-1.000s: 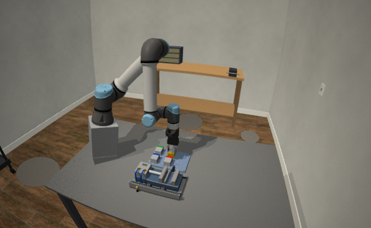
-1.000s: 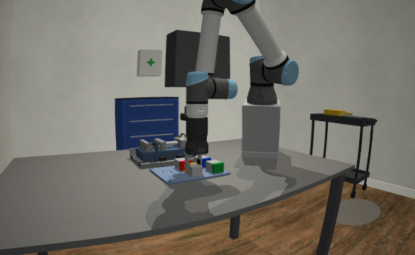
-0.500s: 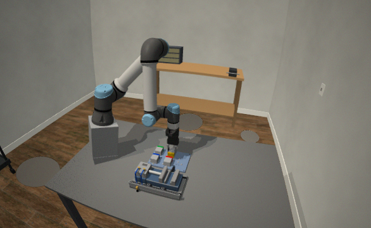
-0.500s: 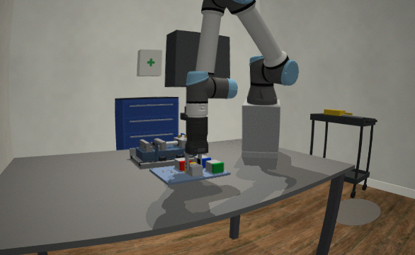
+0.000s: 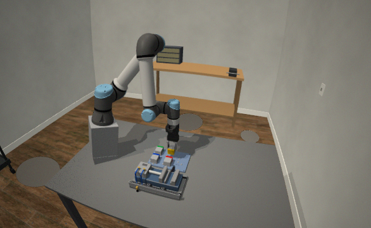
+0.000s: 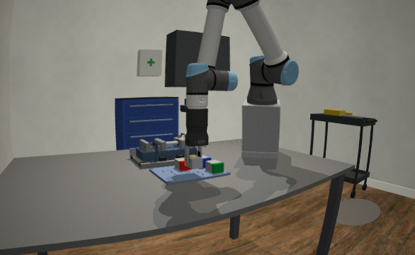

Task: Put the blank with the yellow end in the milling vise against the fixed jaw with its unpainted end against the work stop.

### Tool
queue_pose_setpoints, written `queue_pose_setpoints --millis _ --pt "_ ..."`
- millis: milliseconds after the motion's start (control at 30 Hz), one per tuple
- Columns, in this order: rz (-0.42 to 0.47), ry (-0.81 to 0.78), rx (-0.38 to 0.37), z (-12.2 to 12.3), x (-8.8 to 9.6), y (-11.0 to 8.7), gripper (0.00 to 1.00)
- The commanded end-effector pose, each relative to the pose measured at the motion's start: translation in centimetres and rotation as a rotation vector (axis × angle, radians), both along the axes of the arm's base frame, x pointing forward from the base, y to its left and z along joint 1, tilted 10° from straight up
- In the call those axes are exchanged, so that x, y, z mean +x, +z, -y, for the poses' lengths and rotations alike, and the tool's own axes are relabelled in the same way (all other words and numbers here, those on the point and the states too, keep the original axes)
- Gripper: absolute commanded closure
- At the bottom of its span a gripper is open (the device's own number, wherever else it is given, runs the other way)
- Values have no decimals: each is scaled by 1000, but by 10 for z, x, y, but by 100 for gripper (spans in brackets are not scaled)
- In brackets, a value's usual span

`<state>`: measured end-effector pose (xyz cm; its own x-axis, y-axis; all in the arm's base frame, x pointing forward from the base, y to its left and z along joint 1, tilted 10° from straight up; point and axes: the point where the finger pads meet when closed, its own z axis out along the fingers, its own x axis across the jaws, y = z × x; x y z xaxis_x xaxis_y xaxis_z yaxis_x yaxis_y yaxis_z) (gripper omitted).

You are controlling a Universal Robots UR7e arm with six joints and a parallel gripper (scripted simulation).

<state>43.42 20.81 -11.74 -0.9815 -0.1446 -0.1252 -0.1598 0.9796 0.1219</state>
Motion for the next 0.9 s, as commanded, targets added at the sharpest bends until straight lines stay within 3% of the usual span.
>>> queue_pose_setpoints --millis 0,133,533,700,867 --pt "1 0 0 1 0 6 100" --pt "1 0 0 4 -3 30 100" --pt "1 0 0 4 -3 30 100" --pt "1 0 0 8 -6 59 100" --pt "1 0 0 8 -6 59 100"
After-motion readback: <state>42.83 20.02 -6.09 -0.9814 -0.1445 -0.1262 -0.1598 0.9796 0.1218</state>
